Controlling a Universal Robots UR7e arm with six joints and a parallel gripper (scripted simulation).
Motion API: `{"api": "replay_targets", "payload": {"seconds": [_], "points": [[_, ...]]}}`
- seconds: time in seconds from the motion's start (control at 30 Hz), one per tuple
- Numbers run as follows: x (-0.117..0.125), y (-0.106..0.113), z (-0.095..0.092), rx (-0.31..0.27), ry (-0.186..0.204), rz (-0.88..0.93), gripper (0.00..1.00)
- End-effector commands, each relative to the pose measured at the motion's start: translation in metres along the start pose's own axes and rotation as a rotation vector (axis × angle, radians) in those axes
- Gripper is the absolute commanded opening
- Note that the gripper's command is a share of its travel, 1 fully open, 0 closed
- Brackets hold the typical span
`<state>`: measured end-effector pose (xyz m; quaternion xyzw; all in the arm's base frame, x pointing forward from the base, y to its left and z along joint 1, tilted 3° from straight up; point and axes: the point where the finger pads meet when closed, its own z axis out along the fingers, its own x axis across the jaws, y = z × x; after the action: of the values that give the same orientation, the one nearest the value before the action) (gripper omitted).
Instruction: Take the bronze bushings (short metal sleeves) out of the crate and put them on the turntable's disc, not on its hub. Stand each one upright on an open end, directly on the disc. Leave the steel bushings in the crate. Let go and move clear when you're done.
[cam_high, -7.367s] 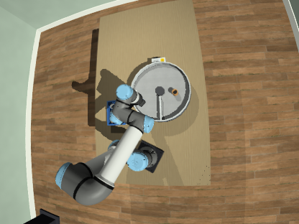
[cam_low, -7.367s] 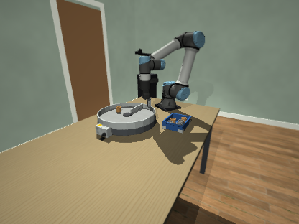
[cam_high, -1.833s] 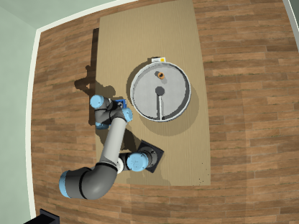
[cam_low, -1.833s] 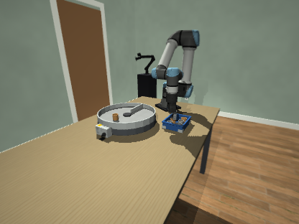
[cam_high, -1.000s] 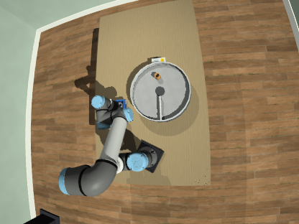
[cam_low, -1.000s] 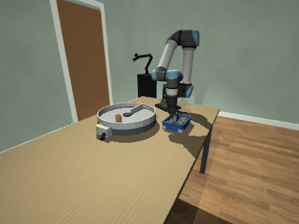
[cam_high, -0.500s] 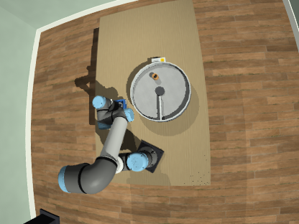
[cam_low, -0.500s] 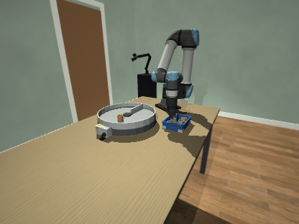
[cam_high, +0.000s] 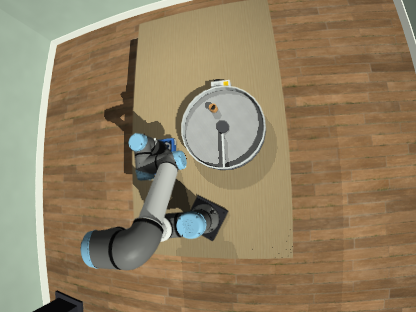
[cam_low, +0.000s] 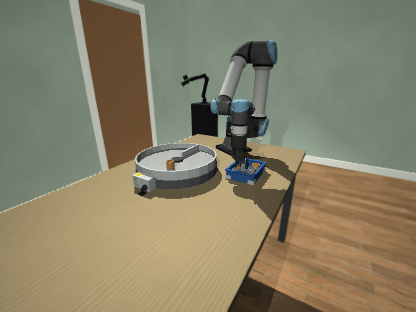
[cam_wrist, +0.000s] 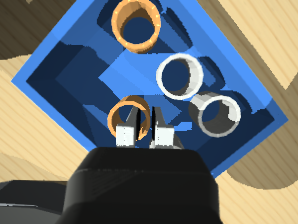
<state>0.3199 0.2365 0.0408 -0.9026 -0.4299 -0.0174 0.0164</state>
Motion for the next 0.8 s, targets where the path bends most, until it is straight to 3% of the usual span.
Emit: {"api": "replay_targets", "payload": {"seconds": [0.0,0.4,0.43,0.77], "points": [[0.0003,0.0002,-0.0003,-0.001,0.001,0.0,0.36],[0.0003,0.0002,-0.0003,-0.001,0.001,0.0,0.36],[0.0003,0.0002,-0.0003,-0.001,0.001,0.0,0.0],[0.0003,0.0002,-0.0003,-0.001,0.001,0.0,0.0]]}}
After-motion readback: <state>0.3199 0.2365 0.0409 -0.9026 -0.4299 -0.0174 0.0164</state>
